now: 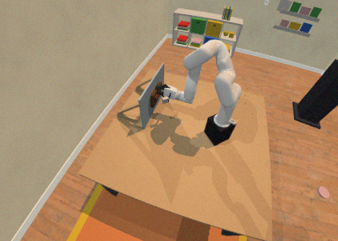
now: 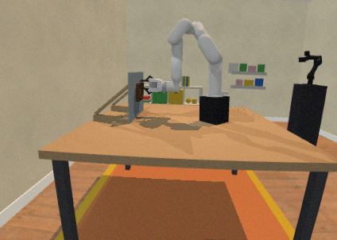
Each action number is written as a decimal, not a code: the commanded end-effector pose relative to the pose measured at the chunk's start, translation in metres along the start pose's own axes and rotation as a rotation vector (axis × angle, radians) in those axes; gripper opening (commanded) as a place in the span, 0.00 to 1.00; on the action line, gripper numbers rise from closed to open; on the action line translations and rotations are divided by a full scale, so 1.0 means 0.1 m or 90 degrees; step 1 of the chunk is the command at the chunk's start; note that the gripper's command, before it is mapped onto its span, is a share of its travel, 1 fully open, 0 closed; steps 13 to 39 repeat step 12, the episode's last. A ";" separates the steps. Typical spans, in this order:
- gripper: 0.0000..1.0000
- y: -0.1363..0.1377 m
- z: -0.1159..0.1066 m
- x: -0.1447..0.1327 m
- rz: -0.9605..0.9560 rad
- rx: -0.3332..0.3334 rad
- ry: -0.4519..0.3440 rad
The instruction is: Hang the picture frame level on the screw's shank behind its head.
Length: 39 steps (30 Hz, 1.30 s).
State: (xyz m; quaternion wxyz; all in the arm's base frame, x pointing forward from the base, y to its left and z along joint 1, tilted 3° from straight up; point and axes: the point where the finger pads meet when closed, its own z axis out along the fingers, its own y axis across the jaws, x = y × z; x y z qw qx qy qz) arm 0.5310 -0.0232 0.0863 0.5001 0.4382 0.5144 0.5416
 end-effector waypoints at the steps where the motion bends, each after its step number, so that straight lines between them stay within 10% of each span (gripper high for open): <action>1: 0.50 0.01 -0.01 0.00 0.000 -0.002 0.000; 39: 0.50 0.01 -0.10 0.00 0.000 -0.002 0.000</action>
